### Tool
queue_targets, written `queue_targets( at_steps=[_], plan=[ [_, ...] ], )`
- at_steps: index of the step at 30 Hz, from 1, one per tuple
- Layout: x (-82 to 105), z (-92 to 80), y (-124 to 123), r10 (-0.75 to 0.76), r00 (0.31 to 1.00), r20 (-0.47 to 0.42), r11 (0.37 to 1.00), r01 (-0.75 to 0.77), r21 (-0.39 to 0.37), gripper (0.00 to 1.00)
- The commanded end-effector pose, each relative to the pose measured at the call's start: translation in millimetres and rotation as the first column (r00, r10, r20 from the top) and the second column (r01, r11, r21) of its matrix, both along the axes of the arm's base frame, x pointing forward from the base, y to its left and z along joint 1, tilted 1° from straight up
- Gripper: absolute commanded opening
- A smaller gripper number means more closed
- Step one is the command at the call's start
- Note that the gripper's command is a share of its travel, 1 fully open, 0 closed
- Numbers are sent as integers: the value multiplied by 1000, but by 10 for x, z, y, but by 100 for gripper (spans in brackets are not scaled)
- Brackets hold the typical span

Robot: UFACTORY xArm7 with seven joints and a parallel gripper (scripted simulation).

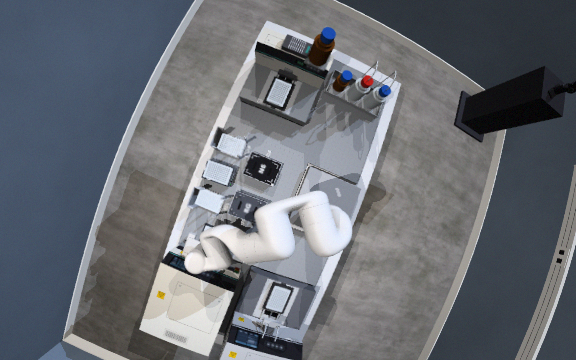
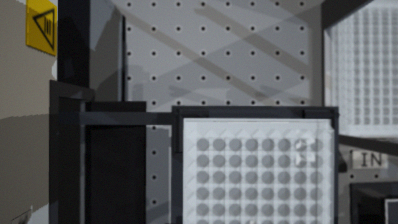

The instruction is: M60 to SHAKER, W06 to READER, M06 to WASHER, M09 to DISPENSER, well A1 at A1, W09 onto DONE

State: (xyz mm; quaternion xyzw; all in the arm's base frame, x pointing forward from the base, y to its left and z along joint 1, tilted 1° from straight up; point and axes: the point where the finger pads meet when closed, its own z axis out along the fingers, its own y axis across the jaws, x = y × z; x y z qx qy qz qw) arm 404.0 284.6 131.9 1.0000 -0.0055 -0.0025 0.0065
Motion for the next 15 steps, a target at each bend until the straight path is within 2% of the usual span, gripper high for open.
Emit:
queue_targets(
  at_steps=[1, 15],
  plan=[
    [10, 17, 8, 0, 1000, 4, 1000, 0, 2, 100],
    [9, -166, 5, 0, 1000, 4, 1000, 0, 2, 100]
  ],
)
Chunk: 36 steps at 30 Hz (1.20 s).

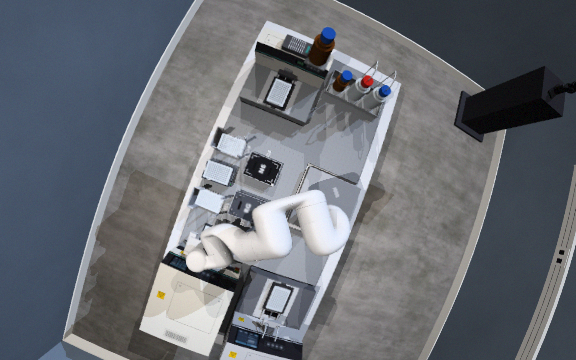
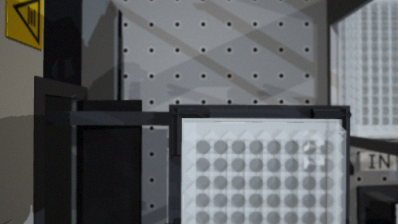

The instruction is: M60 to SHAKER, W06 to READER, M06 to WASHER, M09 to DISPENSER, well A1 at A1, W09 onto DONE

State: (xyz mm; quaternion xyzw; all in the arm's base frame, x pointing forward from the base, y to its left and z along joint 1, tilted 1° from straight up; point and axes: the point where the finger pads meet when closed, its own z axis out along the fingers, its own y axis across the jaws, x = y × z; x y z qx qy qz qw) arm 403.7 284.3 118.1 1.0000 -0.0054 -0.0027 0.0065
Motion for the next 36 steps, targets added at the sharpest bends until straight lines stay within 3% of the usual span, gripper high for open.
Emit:
queue_targets(
  at_steps=[1, 36],
  plan=[
    [12, -30, 8, 0, 1000, 4, 1000, 0, 2, 100],
    [12, -87, 7, 0, 1000, 4, 1000, 0, 2, 100]
  ],
)
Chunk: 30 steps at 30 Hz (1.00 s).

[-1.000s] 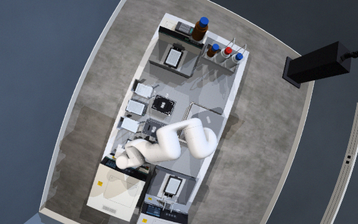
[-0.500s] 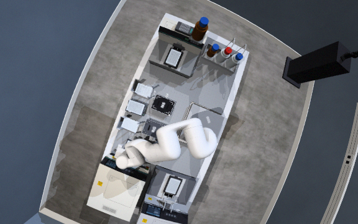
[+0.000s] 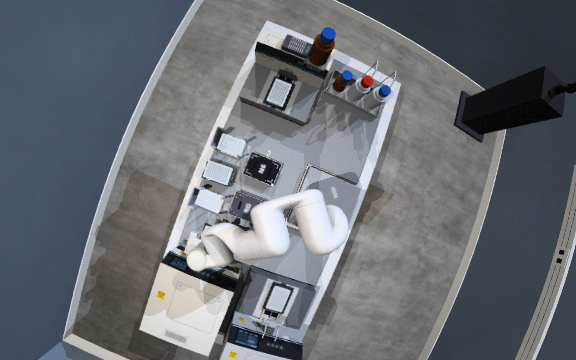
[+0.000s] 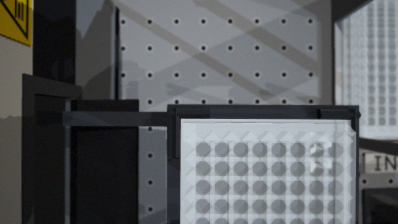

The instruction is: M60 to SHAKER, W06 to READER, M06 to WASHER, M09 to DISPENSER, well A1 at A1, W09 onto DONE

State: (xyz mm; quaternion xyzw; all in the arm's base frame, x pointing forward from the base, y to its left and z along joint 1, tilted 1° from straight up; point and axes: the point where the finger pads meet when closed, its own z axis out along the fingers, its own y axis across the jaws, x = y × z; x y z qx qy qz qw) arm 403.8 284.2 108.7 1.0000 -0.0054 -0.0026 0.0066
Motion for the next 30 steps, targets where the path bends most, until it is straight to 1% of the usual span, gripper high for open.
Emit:
queue_targets(
  at_steps=[1, 16, 30],
  plan=[
    [11, 7, 8, 0, 1000, 4, 1000, 0, 2, 100],
    [11, -43, 8, 0, 1000, 4, 1000, 0, 2, 100],
    [11, -53, 8, 0, 1000, 4, 1000, 0, 2, 100]
  ],
)
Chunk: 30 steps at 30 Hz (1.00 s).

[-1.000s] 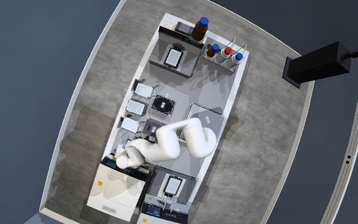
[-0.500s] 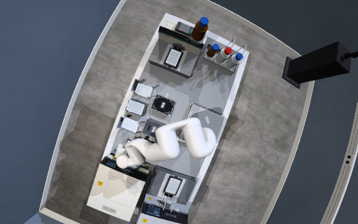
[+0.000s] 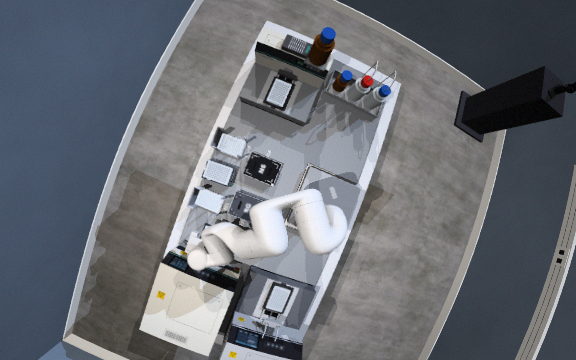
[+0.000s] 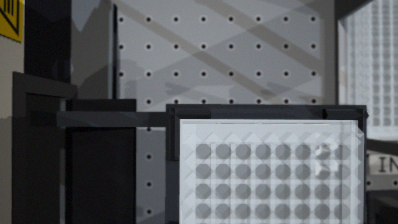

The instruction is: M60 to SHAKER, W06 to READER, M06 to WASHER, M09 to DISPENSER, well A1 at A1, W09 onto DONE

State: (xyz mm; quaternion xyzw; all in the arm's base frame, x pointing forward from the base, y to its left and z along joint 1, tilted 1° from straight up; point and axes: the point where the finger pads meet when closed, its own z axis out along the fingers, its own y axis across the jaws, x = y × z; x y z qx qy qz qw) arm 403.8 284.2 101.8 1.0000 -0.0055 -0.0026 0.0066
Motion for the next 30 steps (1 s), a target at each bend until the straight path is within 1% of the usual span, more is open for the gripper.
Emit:
queue_targets(
  at_steps=[1, 6, 7, 30],
  plan=[
    [11, 16, 8, 0, 1000, 4, 1000, 0, 2, 100],
    [11, 17, 8, 0, 1000, 4, 1000, 0, 2, 100],
    [11, 17, 8, 0, 1000, 4, 1000, 0, 2, 0],
    [11, 18, 9, 0, 1000, 4, 1000, 0, 2, 0]
  ],
)
